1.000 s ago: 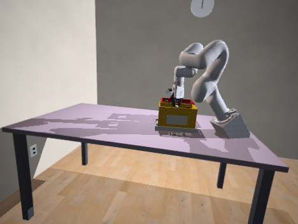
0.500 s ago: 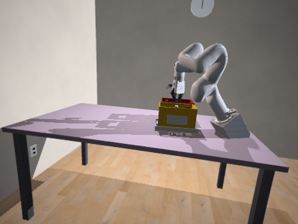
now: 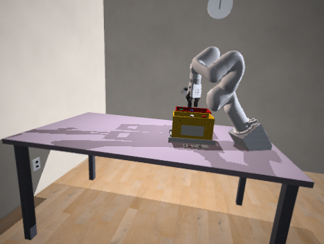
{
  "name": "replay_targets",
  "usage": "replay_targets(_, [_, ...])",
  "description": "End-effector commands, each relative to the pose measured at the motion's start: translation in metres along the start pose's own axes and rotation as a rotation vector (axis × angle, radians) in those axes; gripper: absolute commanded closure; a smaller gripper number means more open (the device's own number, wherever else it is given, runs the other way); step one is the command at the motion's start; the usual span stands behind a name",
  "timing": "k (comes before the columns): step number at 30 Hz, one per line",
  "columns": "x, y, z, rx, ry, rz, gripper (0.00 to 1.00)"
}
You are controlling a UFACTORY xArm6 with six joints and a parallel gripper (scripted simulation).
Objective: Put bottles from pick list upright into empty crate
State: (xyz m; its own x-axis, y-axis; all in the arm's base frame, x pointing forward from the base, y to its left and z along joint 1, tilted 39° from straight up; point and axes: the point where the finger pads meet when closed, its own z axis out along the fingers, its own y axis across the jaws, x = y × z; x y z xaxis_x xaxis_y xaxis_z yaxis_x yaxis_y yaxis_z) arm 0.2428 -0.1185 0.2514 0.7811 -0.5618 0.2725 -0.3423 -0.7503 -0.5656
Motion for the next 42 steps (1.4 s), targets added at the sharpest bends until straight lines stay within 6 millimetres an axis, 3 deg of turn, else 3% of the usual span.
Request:
replay_targets(1, [0.0,0.0,-0.003,0.0,0.002,-0.001,0.35])
replay_targets(39, [0.0,0.0,-0.003,0.0,0.002,-0.001,0.35])
replay_targets(42, [0.015,0.009,-0.003,0.0,0.002,-0.001,0.35])
